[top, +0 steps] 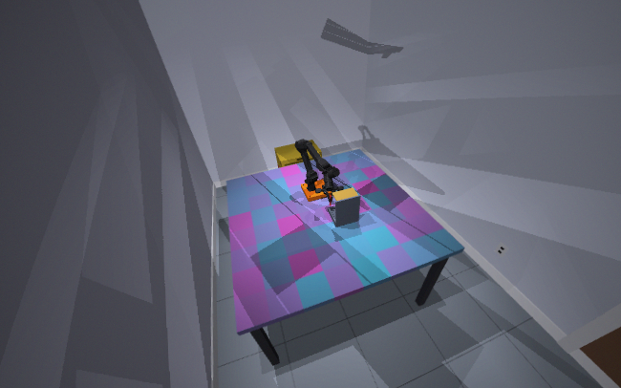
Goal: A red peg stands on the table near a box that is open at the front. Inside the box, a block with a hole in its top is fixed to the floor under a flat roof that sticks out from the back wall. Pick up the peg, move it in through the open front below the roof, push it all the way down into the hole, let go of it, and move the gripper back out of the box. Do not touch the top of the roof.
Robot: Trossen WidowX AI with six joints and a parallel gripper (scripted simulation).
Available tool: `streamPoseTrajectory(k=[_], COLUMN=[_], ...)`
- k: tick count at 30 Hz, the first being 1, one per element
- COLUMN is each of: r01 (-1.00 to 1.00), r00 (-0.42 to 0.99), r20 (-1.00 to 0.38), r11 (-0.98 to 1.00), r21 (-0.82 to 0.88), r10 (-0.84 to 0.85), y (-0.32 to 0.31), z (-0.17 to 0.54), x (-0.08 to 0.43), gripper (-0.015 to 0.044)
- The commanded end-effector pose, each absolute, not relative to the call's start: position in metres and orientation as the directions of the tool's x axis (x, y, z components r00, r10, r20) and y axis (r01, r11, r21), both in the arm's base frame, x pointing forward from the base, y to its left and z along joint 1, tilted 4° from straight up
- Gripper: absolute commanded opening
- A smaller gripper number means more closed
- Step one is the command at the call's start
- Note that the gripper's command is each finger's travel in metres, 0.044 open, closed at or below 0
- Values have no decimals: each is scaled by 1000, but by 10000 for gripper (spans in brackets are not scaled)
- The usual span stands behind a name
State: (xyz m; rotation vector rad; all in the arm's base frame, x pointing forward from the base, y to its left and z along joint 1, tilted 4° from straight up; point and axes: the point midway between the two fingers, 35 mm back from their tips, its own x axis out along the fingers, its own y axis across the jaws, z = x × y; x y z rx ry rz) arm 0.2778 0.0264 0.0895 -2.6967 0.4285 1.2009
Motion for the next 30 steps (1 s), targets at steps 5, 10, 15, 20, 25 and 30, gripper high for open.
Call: streamPoseTrajectory(k=[5, 10, 15, 20, 25, 30], r01=[-295, -275, -256, -236, -223, -223], r00=[642, 647, 651, 655, 658, 659], r20=[-746, -746, -745, -744, -743, -743], r11=[-955, -961, -966, -971, -974, -974], r21=[-31, -33, -35, -37, -39, -39], r10=[-174, -160, -145, -131, -121, -121], y=[45, 56, 69, 81, 89, 88], z=[88, 88, 87, 86, 85, 84], x=[287, 292, 296, 300, 303, 313], gripper=[0, 0, 0, 0, 0, 0])
